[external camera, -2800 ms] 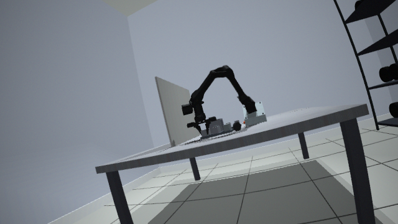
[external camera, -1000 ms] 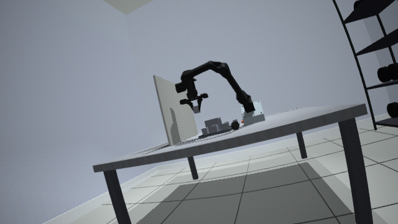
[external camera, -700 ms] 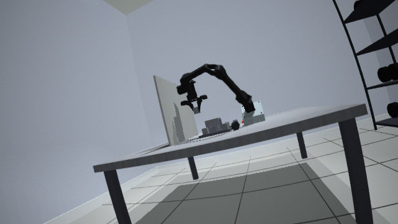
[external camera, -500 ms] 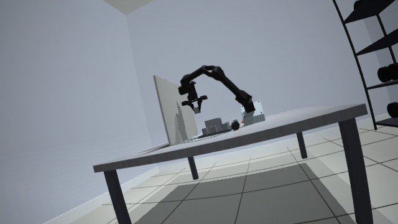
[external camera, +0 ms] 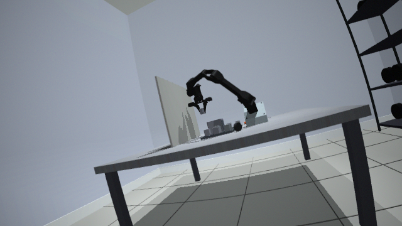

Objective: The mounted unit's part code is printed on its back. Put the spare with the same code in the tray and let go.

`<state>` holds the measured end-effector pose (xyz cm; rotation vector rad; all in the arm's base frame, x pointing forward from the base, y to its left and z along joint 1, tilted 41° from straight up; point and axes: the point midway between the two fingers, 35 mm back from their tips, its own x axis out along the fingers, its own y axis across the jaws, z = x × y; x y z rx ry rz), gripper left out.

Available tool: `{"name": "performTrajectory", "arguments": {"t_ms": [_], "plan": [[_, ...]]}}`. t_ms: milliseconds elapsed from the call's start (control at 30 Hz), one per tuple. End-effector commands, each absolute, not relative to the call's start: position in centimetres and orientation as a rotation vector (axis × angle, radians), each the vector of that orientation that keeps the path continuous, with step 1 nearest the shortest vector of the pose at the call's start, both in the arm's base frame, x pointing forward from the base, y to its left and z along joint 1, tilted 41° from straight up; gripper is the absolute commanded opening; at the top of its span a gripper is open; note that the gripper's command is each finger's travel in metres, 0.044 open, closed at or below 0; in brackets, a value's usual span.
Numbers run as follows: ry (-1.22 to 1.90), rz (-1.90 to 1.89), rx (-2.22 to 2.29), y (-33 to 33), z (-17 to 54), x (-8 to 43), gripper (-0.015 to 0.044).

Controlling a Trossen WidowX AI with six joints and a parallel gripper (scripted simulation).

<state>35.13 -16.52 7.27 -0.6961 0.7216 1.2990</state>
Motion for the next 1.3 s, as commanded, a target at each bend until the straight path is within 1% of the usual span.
{"name": "performTrajectory", "arguments": {"t_ms": [0,567,1267], "plan": [[0.718,1.3,-0.707,-19.0,5.4,34.5,0.0],[0.666,1.318,-0.7,-26.6,-2.9,29.7,0.0],[0.663,1.318,-0.701,-26.0,-4.3,29.9,0.0]]}}
